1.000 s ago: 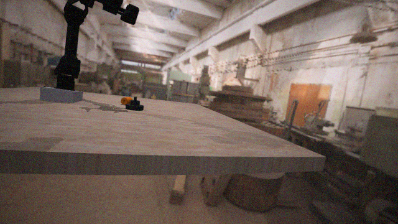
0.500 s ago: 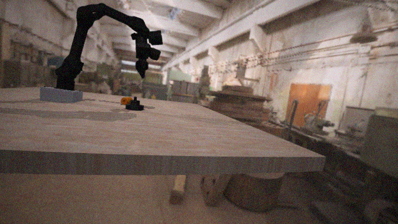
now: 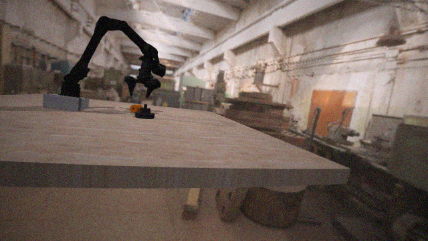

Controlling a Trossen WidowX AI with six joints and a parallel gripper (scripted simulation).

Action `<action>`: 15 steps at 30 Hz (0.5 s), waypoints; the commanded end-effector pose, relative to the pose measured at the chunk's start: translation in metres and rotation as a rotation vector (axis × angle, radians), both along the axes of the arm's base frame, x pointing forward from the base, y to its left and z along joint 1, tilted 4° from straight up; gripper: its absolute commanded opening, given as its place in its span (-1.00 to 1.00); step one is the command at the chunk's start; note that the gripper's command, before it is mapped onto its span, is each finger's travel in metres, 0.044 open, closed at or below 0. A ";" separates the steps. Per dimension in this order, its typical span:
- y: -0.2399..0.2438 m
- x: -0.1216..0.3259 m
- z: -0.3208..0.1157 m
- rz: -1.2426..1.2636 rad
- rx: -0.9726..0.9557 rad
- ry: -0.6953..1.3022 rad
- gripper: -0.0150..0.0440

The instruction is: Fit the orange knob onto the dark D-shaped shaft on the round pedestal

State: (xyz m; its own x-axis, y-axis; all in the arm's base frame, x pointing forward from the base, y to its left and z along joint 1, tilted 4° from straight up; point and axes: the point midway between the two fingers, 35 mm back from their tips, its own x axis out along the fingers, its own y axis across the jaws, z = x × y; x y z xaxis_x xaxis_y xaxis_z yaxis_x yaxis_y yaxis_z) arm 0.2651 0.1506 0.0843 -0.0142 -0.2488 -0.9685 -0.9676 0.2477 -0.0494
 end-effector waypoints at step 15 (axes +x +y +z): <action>0.003 -0.002 -0.032 0.025 -0.005 0.025 1.00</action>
